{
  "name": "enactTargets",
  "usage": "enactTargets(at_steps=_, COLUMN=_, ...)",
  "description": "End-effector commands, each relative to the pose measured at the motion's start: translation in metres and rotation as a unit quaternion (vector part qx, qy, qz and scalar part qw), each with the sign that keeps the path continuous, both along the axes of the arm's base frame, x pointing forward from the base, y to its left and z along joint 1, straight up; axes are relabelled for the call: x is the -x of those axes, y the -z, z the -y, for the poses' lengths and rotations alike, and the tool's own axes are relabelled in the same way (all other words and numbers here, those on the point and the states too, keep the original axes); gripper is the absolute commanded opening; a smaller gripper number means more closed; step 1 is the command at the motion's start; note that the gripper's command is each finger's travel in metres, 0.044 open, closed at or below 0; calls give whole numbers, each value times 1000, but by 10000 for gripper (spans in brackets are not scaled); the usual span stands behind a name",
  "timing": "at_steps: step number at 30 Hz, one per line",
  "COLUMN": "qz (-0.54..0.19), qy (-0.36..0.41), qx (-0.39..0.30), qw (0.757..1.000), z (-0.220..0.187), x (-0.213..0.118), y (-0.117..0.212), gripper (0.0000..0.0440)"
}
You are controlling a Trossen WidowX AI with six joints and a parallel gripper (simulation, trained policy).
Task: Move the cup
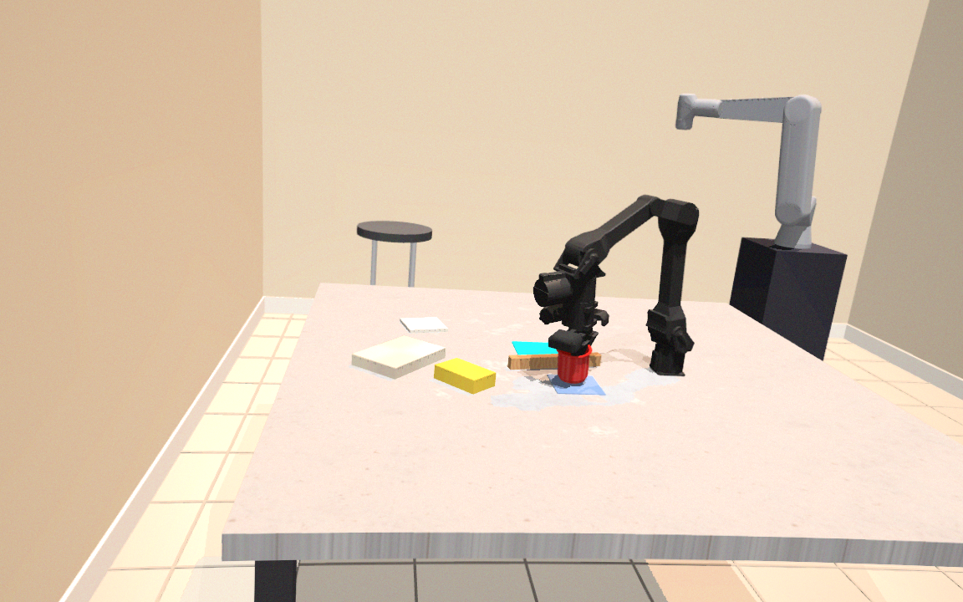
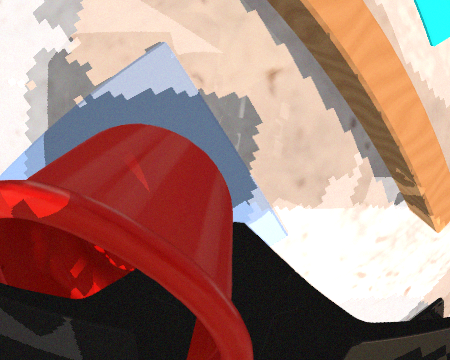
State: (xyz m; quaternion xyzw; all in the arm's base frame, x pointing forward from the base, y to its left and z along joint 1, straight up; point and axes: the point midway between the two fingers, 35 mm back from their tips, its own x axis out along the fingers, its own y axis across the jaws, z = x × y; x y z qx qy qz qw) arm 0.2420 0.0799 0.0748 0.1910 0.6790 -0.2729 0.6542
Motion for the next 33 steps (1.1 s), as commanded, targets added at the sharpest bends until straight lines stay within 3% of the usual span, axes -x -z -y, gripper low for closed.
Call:
enactTargets(at_steps=1, qz=12, qy=13, qx=-6, qw=1000, z=1, x=-3, y=-12, gripper=0)
enactTargets(at_steps=18, qz=67, qy=81, qx=-28, qw=994, z=20, x=-21, y=-66, gripper=0)
enactTargets(at_steps=33, qz=124, qy=135, qx=-26, qw=983, z=60, x=-46, y=-87, gripper=0)
